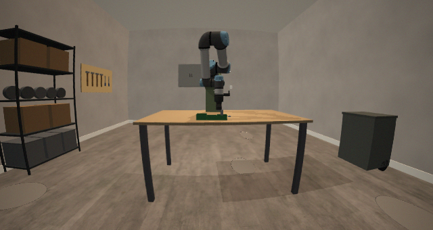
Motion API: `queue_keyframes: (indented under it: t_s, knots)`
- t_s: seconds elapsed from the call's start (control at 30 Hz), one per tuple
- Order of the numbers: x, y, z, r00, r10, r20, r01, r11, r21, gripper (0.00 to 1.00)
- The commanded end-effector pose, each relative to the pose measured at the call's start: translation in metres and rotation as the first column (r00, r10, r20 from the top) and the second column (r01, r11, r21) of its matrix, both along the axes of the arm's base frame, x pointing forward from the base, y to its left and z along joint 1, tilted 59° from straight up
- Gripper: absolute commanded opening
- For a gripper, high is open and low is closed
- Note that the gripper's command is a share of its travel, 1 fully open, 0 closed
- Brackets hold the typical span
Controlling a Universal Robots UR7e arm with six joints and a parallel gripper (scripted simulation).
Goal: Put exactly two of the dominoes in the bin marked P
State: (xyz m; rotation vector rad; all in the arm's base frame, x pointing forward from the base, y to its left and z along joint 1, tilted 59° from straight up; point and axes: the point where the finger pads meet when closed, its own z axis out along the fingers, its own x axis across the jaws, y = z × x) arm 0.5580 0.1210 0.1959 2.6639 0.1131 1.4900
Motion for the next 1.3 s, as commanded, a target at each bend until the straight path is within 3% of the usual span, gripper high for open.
queue_keyframes:
  t_s: [0.0, 1.0, 1.13, 1.27]
  knots:
    - [0.000, 0.001, 0.001, 1.000, 0.002, 0.002, -0.002, 1.000, 0.000, 0.65]
    - [-0.027, 0.002, 0.016, 1.000, 0.001, 0.000, -0.001, 1.000, 0.000, 0.65]
    - [-0.043, 0.002, 0.026, 1.000, 0.000, 0.000, 0.000, 1.000, 0.000, 0.65]
    - [-0.045, 0.003, 0.027, 1.000, 0.001, 0.000, -0.001, 1.000, 0.000, 0.65]
